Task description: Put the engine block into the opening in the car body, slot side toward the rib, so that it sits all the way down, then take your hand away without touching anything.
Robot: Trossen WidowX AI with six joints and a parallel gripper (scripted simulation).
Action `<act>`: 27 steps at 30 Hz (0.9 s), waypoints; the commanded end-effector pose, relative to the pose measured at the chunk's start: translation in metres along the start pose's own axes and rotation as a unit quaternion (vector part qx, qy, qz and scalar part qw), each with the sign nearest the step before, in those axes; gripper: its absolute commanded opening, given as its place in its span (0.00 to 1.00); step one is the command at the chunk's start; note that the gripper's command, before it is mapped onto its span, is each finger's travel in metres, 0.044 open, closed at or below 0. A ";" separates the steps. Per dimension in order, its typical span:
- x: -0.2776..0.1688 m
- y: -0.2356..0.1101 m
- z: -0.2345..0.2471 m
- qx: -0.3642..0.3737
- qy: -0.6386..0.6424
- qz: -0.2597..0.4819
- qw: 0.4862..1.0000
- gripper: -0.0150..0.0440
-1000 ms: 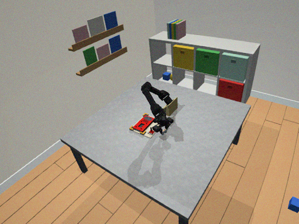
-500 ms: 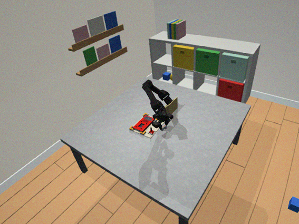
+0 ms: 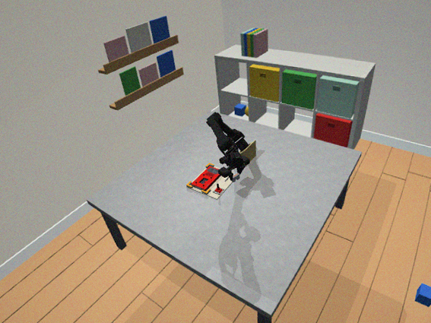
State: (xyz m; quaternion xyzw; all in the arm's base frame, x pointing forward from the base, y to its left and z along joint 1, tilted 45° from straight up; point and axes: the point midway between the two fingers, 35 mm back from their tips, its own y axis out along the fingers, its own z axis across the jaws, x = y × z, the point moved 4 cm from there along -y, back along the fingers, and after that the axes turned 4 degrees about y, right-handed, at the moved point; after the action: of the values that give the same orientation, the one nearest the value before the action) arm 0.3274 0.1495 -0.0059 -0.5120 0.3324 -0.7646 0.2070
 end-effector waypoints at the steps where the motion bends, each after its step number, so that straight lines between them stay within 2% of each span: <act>1: 0.001 -0.013 -0.001 0.000 0.002 0.004 1.000 0.25; 9: 0.003 -0.018 -0.002 0.000 -0.023 0.003 1.000 0.25; 18: 0.002 -0.013 -0.002 0.001 -0.172 0.003 0.985 0.25; 27: 0.002 -0.011 -0.002 0.002 -0.323 0.003 0.947 0.25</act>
State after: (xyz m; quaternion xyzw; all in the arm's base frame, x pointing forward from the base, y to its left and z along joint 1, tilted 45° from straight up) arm 0.3248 0.1564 0.0036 -0.7082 0.2602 -0.5859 0.2956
